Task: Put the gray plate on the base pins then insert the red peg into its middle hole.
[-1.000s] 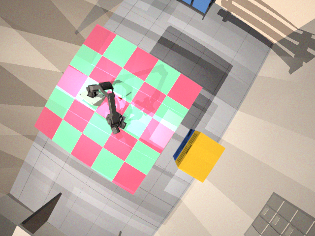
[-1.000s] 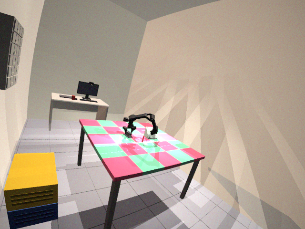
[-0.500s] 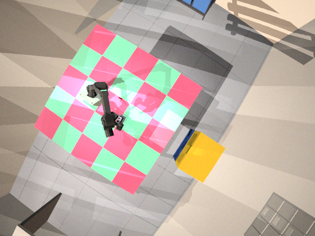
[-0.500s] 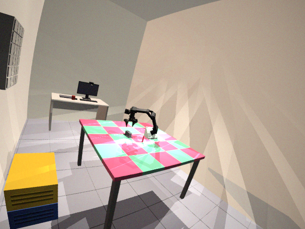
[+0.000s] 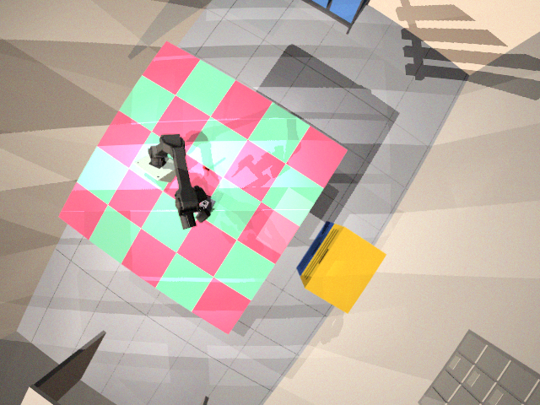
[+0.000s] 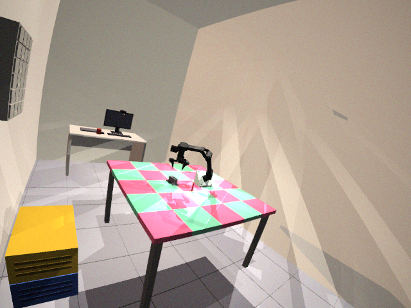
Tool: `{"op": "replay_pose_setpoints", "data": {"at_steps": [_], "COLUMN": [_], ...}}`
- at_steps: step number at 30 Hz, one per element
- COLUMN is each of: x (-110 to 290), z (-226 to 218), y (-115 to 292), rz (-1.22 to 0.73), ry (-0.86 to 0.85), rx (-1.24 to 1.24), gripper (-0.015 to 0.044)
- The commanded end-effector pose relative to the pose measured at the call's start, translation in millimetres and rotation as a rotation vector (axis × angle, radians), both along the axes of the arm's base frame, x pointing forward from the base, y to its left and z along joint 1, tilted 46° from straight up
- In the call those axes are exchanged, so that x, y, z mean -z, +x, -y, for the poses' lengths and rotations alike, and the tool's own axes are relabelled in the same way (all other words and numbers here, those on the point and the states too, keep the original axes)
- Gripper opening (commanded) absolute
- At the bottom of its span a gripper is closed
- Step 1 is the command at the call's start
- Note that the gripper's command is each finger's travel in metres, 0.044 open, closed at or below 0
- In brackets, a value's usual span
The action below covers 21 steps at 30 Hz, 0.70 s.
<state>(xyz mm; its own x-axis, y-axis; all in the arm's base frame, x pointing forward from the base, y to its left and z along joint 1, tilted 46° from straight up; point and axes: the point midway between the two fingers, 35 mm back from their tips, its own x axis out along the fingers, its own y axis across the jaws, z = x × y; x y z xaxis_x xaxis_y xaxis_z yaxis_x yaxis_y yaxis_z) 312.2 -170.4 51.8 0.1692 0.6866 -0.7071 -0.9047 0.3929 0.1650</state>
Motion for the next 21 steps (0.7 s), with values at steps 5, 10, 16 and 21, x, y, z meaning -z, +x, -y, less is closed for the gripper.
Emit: {"op": "replay_pose_setpoints", "data": {"at_steps": [5,10,16,21], "x": [-53.7,-69.3,-81.6,-90.5], "z": [-51.7,-71.4,-88.6,-103.5], "y": [-20.1,-30.4,-40.0,-49.9], "rz": [-0.627,-0.809,-0.991,-1.142], "ry": [0.160,0.206,0.251,0.283], "rx": [0.645,0.829,1.013,1.165], "gripper": [0.0440,0.0440,0.0440,0.0440]}}
